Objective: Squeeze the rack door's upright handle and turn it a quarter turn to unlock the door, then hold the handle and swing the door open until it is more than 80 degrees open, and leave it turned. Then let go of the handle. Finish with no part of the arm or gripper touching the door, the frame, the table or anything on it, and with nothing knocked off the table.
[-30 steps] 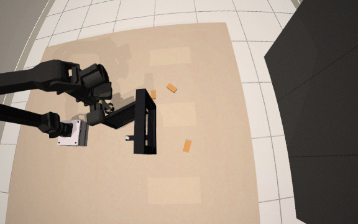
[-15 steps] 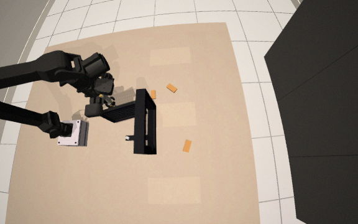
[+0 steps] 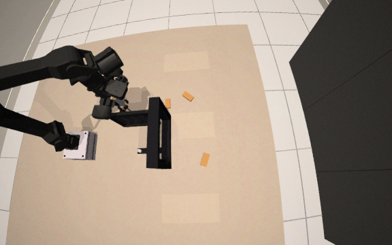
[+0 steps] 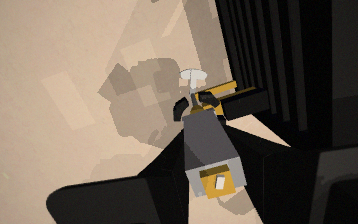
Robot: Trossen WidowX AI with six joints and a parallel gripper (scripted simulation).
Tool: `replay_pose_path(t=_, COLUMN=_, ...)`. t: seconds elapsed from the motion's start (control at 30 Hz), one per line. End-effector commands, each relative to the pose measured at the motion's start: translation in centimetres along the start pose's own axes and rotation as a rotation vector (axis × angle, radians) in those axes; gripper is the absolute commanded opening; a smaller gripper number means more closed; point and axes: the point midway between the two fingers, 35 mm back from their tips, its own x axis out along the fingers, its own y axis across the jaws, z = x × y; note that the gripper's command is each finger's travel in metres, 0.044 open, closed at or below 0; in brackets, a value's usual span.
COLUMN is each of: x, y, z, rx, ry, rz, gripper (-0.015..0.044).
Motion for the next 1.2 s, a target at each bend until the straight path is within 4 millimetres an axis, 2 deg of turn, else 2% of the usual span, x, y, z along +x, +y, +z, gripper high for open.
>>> replay_pose_path(t=0.0, x=0.0, y=0.2, z=0.1, rx=0.036, ry=0.002, rz=-0.005, gripper=0.0020)
replay_pose_path(t=0.37, x=0.0, y=0.2, z=0.1, rx=0.036, ry=0.002, rz=-0.005, gripper=0.0020)
replay_pose_path(t=0.7, x=0.0, y=0.2, z=0.1, rx=0.036, ry=0.002, rz=-0.005, gripper=0.0282)
replay_pose_path(t=0.73, x=0.0, y=0.2, z=0.1, rx=0.036, ry=0.002, rz=-0.005, gripper=0.0291)
replay_pose_path(t=1.17, x=-1.5, y=0.3, z=0.2, rx=0.036, ry=0.002, rz=-0.005, gripper=0.0291)
